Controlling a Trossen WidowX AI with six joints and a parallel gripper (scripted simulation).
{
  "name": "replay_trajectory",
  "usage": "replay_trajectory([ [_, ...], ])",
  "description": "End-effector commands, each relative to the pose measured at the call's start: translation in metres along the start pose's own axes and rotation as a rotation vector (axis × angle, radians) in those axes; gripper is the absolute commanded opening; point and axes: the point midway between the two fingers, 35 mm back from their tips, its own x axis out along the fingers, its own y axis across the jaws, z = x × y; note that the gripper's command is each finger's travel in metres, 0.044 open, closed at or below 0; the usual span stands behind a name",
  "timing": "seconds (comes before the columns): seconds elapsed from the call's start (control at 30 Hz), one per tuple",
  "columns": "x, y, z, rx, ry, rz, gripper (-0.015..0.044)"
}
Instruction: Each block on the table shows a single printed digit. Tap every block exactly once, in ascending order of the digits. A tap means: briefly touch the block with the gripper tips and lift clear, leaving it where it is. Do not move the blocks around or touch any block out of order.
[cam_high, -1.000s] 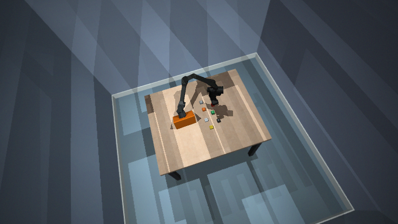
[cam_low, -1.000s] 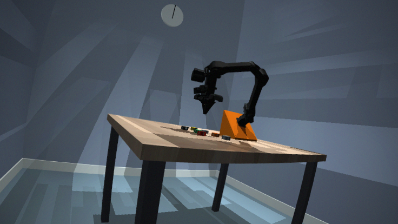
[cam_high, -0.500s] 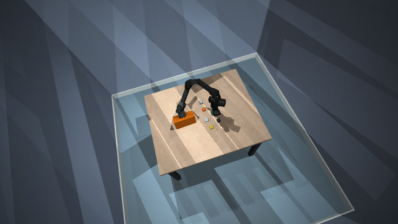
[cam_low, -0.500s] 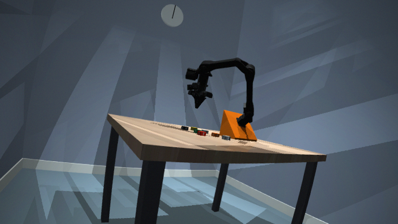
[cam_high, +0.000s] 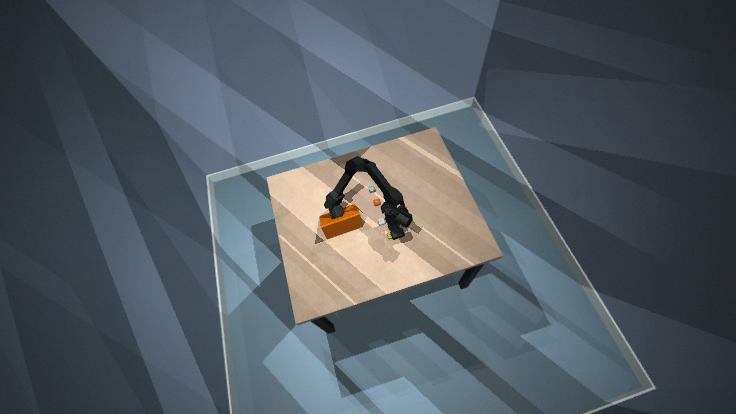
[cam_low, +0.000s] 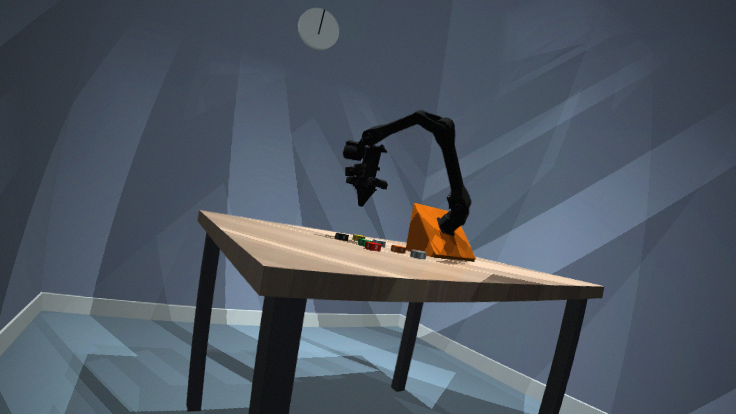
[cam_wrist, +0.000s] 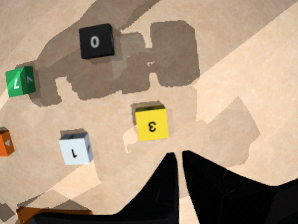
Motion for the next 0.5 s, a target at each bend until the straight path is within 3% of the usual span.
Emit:
replay_trajectory([
  [0.0, 0.059, 0.006, -0.006, 0.008, 0.025, 0.033, 0.0020],
  [0.47, 0.083, 0.008, -0.008, 0.007, 0.025, 0.034, 0.0020],
])
